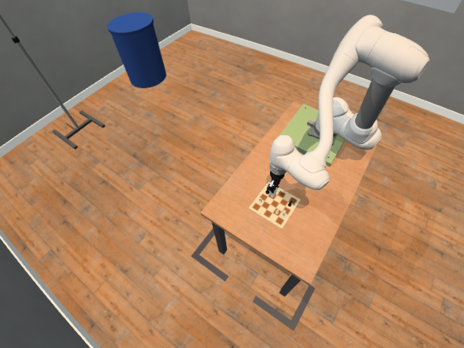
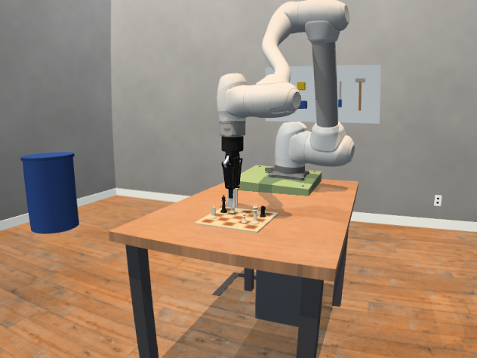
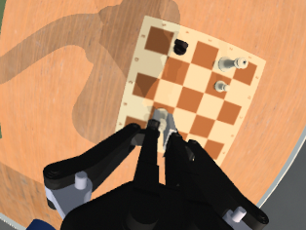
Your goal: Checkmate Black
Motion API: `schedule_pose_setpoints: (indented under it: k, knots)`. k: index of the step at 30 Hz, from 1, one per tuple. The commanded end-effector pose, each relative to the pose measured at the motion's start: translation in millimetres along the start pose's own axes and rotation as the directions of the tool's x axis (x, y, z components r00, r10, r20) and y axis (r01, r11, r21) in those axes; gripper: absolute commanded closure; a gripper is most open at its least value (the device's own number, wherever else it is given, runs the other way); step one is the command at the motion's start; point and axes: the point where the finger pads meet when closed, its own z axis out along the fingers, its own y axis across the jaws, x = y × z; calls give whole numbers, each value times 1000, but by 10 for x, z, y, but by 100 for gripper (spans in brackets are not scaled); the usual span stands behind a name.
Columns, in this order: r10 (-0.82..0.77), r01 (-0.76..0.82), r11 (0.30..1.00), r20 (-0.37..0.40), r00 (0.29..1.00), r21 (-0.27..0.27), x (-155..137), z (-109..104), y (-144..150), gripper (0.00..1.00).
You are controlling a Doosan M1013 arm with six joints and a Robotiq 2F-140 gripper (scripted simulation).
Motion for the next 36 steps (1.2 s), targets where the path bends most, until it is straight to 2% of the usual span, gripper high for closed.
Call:
schedule_pose_setpoints:
  k: [1, 36]
  knots:
    - [0, 0, 1000, 0, 1000, 0, 0, -1, 0, 100]
    - [0, 0, 1000, 0, 1000, 0, 0, 37, 0, 100]
